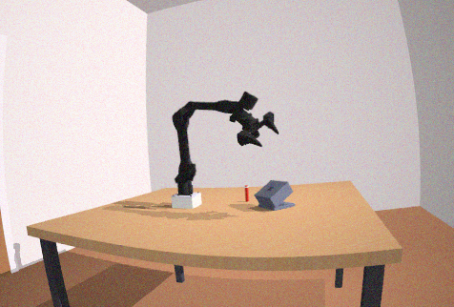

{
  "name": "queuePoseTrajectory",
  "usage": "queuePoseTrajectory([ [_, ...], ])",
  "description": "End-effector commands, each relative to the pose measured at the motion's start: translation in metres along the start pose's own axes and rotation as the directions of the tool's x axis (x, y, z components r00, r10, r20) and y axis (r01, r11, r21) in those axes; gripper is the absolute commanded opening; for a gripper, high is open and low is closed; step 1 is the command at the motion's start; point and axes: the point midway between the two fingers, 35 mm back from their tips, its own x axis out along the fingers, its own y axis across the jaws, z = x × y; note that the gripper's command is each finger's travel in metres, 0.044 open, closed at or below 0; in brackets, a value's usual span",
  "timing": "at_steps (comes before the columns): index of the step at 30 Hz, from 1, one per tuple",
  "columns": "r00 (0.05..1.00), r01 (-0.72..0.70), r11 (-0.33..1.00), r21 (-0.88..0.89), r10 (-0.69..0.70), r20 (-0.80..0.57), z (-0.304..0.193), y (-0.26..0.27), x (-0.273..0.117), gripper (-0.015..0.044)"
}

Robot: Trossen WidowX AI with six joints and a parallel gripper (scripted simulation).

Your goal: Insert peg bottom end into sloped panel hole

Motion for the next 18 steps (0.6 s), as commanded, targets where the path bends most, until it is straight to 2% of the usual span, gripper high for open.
queuePoseTrajectory([
  [1,0.995,-0.01,0.997,-0.076,0.017,0.093,0.033,-0.001,0.005,0.044],
  [18,0.902,0.028,0.928,-0.372,0.138,0.41,0.159,0.003,-0.002,0.044],
])
